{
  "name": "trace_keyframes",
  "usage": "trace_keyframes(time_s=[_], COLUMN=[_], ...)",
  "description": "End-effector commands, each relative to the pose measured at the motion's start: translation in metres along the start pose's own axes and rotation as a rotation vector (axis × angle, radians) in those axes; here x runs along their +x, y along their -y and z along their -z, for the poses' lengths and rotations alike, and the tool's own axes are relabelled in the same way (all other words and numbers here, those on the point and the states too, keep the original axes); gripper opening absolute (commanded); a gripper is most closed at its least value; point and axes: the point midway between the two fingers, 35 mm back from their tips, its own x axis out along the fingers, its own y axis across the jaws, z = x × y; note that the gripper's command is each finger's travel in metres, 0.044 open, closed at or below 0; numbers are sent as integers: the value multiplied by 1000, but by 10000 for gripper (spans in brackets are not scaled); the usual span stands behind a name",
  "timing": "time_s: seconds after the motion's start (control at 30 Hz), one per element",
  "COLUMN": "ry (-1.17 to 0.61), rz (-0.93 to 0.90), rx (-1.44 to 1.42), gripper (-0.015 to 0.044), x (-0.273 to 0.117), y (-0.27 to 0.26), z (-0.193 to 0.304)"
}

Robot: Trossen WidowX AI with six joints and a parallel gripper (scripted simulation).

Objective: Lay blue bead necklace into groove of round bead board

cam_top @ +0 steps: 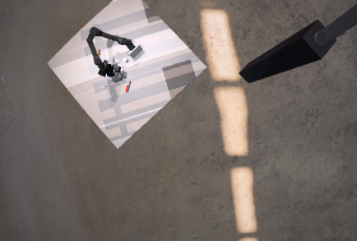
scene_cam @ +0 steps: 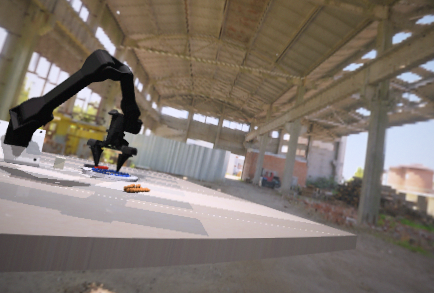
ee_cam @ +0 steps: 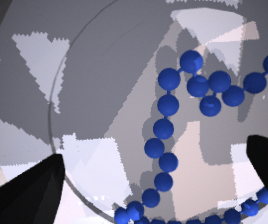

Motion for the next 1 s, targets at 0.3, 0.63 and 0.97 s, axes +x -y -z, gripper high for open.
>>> trace_keyframes(time_s=[0.3,0.63,0.97], ry=[-1,-1,1], rz=[-5,-5,-5], rx=[756,756,755], gripper=[125,120,120], x=[-32,-32,-23], y=[-4,-4,-4], z=[30,30,29])
